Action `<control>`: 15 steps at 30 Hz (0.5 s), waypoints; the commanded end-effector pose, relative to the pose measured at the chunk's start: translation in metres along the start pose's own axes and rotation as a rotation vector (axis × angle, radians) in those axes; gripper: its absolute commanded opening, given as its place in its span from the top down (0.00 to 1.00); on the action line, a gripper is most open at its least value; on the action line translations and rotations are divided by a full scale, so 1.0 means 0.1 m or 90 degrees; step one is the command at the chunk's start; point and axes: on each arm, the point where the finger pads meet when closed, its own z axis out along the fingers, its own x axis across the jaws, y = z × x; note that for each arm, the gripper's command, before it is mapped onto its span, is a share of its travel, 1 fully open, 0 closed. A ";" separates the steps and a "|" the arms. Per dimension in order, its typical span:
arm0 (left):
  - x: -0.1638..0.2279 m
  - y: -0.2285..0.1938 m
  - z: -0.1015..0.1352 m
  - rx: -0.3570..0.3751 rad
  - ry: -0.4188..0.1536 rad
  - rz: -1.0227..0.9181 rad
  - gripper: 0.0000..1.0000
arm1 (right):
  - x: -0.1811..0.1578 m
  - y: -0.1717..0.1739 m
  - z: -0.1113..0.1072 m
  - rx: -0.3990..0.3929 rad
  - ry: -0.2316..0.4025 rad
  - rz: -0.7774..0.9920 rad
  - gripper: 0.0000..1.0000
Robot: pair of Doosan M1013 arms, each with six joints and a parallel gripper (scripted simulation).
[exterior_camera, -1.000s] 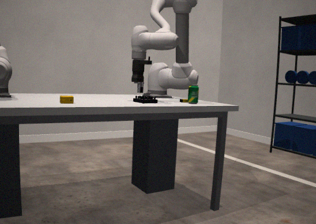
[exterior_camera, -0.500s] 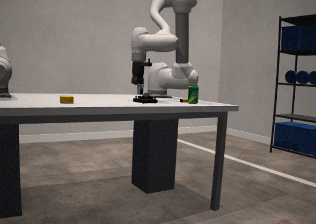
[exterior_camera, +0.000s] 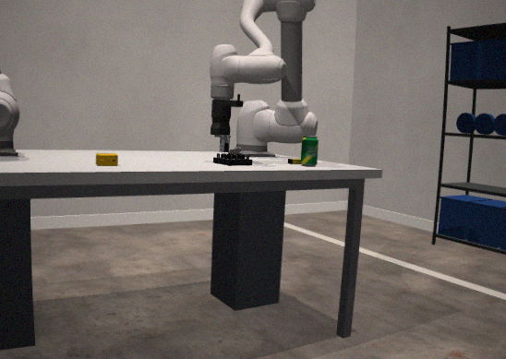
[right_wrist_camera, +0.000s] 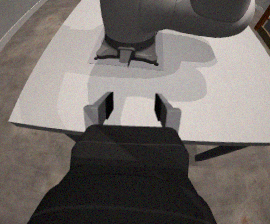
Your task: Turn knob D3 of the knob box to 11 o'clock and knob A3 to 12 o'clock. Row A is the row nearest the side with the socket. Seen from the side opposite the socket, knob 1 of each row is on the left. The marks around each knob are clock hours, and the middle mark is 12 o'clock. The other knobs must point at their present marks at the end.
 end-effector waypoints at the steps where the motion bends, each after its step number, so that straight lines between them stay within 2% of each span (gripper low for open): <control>1: 0.00 0.00 -0.01 0.000 0.001 0.000 0.54 | 0.00 0.00 0.00 -0.001 0.000 0.000 0.00; 15: 0.00 0.00 0.01 0.000 0.001 0.000 0.54 | 0.00 0.00 0.00 -0.001 0.000 0.000 0.00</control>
